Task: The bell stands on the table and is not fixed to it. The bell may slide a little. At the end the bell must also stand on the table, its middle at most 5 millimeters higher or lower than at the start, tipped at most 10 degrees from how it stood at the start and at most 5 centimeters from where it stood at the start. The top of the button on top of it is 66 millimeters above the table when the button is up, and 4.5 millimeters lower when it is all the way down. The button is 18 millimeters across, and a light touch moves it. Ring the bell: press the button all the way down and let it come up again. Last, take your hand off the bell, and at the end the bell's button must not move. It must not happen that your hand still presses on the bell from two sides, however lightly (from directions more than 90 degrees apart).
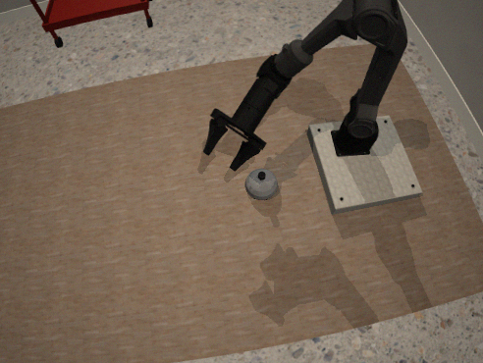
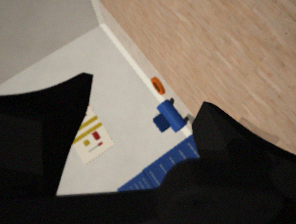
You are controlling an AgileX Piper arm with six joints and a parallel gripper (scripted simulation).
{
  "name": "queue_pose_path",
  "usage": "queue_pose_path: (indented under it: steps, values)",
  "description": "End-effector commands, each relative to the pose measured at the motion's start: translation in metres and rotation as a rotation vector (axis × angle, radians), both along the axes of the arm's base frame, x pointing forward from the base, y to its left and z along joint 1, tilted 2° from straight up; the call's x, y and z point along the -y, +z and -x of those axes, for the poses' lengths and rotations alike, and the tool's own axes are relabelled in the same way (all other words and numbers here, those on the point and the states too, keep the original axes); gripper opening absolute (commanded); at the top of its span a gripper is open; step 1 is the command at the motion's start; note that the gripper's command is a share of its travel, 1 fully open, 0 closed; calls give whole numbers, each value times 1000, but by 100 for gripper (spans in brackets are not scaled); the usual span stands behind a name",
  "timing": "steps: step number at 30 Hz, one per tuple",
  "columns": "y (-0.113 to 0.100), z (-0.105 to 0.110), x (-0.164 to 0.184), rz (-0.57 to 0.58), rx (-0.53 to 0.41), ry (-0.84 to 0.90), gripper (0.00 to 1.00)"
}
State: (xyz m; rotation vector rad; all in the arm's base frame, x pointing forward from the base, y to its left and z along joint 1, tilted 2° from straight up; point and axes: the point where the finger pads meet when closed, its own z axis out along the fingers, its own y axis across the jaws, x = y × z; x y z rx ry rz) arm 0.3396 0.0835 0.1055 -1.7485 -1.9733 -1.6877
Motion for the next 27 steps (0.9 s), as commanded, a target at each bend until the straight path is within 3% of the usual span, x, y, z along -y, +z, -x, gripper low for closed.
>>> queue_pose_path:
  steps: [1,20,27]
  values:
    - [0,0,0,0,1,0,100]
    - [1,0,-1,4,3,10,100]
    - [0,21,-30,85,15,218,100]
